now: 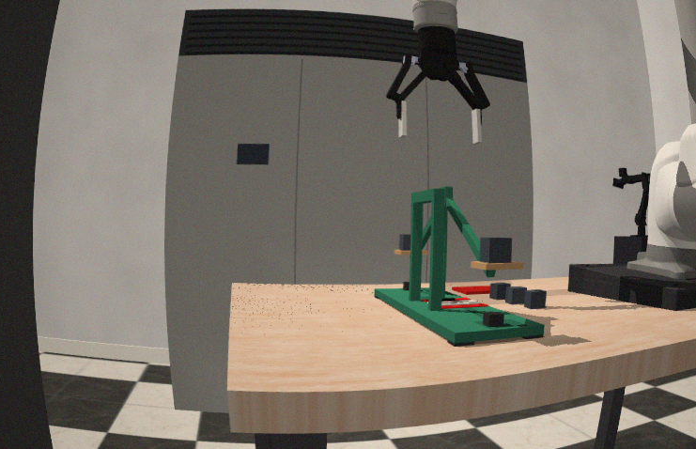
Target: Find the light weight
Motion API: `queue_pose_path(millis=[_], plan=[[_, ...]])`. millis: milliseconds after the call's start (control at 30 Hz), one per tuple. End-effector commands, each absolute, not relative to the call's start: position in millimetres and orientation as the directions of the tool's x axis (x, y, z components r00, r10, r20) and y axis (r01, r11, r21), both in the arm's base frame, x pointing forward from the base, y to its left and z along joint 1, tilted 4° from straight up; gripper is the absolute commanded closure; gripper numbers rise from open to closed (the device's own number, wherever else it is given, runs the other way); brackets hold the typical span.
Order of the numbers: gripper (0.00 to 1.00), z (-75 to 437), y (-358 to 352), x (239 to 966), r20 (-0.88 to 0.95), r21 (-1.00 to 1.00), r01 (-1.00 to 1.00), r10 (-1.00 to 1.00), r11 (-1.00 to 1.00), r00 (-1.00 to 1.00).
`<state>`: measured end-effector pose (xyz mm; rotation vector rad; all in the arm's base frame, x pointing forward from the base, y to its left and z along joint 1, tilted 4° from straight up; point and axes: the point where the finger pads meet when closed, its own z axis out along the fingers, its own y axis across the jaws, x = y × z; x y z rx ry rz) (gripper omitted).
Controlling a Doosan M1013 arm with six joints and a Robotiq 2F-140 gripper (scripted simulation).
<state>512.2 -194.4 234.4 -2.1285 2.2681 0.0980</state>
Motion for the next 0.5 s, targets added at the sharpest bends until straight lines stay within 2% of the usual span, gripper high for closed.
queue_pose_path(millis=[0,467], plan=[[0.0,236,-178,477,-0.061,0.026,-0.997,-0.996,0.069,-0.07],[0.0,240,-138,401,-0.061,0.026,-0.997,-0.996,0.069,-0.07]])
